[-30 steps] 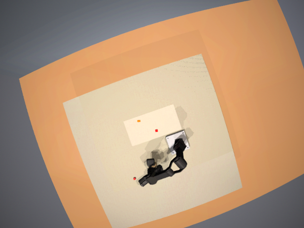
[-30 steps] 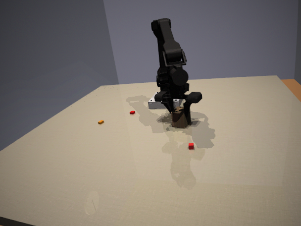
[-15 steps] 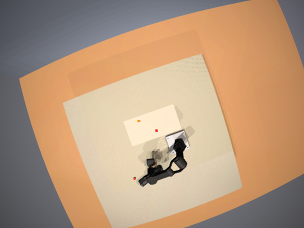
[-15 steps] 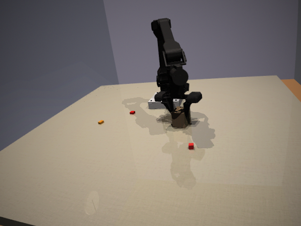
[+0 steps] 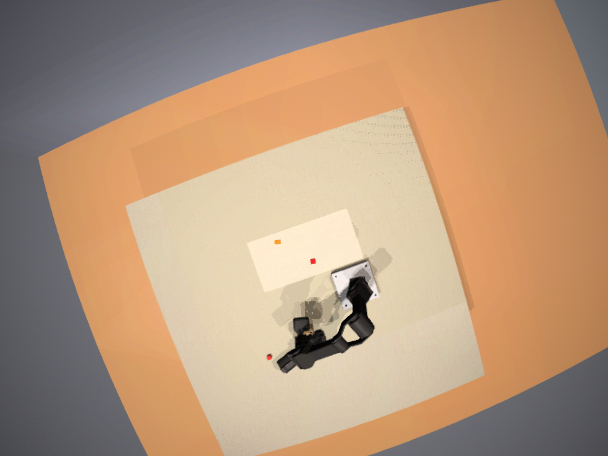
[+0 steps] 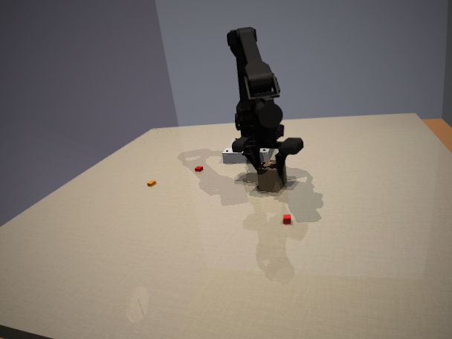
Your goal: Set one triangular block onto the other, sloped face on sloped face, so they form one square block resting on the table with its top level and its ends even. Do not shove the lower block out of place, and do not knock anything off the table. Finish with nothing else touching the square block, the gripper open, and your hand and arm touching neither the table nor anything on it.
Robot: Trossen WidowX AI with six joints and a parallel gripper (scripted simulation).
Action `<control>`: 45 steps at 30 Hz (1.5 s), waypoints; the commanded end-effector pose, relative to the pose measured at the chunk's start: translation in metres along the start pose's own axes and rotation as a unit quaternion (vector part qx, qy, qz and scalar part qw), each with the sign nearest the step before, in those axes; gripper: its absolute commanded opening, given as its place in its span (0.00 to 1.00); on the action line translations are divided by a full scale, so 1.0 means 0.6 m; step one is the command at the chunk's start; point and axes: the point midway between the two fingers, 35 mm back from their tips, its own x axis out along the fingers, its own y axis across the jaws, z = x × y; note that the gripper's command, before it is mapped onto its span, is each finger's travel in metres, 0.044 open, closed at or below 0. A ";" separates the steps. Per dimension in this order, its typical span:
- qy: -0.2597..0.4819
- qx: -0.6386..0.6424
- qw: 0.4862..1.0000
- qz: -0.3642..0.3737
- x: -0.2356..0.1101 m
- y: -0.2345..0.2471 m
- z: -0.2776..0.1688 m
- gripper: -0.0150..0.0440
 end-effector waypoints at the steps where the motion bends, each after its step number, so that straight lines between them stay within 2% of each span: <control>1: 0.001 0.003 1.000 -0.003 -0.001 -0.001 0.000 0.25; 20: 0.000 0.002 1.000 -0.003 0.000 -0.001 0.001 0.25; 37: 0.000 0.000 1.000 -0.001 0.002 0.000 0.001 1.00; 45: 0.000 0.000 1.000 -0.001 0.002 0.000 0.001 1.00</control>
